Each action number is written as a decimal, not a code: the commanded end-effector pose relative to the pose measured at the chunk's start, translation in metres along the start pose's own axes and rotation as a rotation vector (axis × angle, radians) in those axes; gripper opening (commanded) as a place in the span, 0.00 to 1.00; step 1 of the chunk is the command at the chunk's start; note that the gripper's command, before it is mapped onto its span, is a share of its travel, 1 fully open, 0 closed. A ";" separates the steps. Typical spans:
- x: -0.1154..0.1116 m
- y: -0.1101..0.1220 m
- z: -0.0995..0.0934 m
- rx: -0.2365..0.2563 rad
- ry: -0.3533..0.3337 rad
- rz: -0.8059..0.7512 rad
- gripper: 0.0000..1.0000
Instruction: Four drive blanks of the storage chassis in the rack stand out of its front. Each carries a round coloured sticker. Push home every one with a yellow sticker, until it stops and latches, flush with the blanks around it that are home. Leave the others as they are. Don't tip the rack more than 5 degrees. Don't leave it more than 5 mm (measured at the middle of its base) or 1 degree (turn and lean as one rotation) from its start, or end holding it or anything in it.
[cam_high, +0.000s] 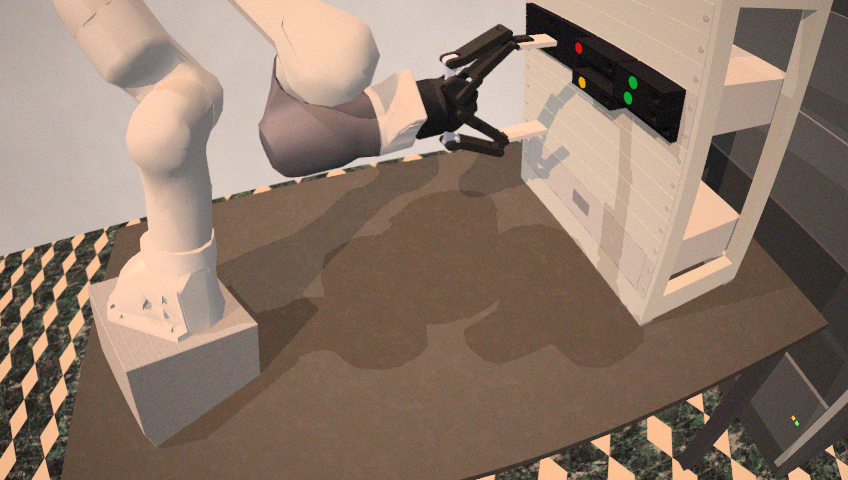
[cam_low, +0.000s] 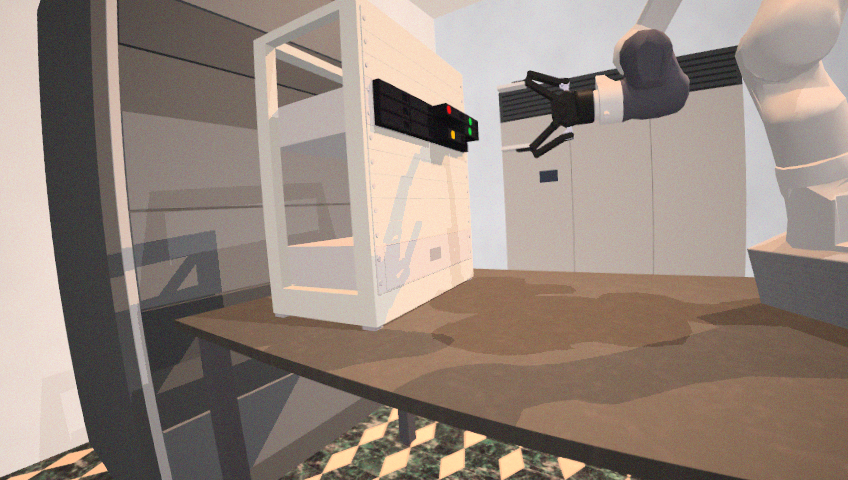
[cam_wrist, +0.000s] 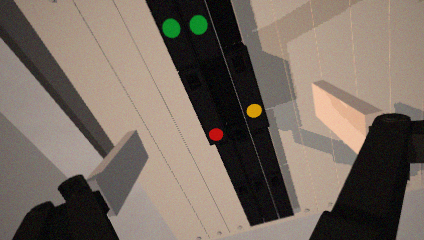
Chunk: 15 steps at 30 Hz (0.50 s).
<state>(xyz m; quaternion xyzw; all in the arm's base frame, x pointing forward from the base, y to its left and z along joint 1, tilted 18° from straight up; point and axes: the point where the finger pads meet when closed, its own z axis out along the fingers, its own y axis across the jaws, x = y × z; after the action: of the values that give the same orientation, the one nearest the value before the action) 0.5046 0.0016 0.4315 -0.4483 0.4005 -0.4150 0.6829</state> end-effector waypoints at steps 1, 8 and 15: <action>0.004 -0.001 -0.001 0.004 0.018 -0.037 1.00; 0.014 -0.004 -0.006 0.012 0.049 -0.051 1.00; 0.021 -0.006 -0.008 0.016 0.070 -0.060 1.00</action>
<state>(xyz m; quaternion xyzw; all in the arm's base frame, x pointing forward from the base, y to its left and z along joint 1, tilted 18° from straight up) 0.5032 -0.0187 0.4315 -0.4384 0.4083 -0.4438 0.6664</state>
